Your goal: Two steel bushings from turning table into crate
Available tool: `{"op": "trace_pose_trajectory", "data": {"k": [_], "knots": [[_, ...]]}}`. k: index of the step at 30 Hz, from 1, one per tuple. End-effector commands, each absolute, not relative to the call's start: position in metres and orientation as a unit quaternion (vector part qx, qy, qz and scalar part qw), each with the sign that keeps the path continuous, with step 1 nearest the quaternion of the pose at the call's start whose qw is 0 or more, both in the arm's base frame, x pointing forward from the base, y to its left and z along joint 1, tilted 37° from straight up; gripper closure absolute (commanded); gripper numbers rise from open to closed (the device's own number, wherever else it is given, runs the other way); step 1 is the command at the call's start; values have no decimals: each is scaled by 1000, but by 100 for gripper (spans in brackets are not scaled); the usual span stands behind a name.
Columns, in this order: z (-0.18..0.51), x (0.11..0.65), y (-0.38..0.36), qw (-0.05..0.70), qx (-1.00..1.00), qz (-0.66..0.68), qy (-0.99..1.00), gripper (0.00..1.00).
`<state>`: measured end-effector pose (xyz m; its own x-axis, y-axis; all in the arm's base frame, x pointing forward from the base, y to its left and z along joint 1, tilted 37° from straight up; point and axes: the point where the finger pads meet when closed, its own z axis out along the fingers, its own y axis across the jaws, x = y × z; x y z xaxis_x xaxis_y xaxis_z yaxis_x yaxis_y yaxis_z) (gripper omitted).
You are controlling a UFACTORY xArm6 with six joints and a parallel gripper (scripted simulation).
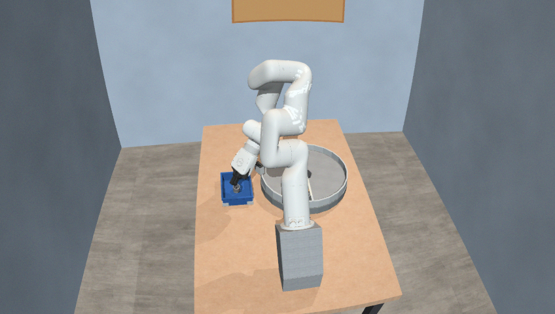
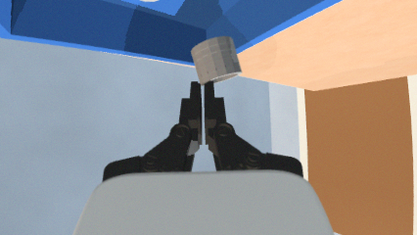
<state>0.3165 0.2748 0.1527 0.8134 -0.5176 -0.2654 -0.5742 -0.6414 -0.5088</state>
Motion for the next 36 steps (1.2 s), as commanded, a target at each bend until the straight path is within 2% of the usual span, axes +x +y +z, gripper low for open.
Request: {"op": "trace_pose_trajectory", "data": {"k": [1,36], "knots": [[151,320,277,300,-904,47,300,100],[125,340,281,300,-904,47,300,100]]}}
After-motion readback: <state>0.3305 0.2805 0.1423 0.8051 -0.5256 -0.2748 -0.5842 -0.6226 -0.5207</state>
